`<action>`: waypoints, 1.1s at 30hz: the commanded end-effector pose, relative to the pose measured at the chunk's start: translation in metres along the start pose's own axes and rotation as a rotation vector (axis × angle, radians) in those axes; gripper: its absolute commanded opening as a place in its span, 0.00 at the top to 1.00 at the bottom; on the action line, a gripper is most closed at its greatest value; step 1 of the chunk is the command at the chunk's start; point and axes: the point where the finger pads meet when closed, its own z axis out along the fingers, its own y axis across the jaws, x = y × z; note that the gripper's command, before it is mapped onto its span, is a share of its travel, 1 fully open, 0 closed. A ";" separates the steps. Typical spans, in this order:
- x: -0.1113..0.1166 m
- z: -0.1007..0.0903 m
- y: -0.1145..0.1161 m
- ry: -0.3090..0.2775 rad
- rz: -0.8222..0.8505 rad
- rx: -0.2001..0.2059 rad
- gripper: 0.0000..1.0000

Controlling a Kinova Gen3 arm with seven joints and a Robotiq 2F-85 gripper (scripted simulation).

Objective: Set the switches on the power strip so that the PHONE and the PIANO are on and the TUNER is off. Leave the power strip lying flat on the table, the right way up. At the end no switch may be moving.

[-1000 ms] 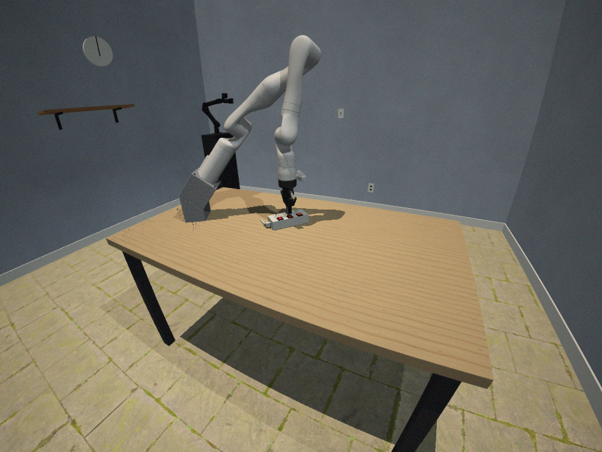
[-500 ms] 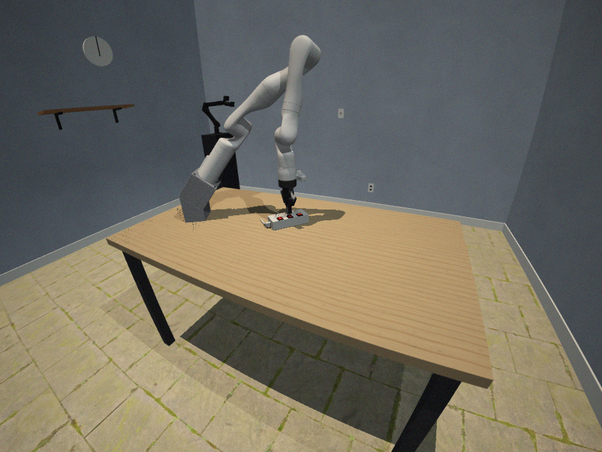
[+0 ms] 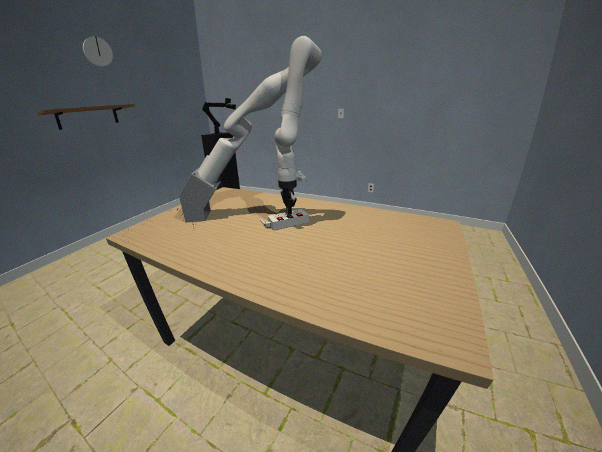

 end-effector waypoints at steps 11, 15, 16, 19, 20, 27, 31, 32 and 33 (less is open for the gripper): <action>0.001 0.005 -0.001 0.000 -0.002 0.003 1.00; 0.001 0.006 -0.001 0.000 -0.002 0.003 1.00; 0.001 0.006 -0.001 0.000 -0.002 0.003 1.00; 0.001 0.006 -0.001 0.000 -0.002 0.003 1.00; 0.001 0.006 -0.001 0.000 -0.002 0.003 1.00; 0.001 0.006 -0.001 0.000 -0.002 0.003 1.00; 0.001 0.006 -0.001 0.000 -0.002 0.003 1.00; 0.001 0.006 -0.001 0.000 -0.002 0.003 1.00; 0.001 0.006 -0.001 0.000 -0.002 0.003 1.00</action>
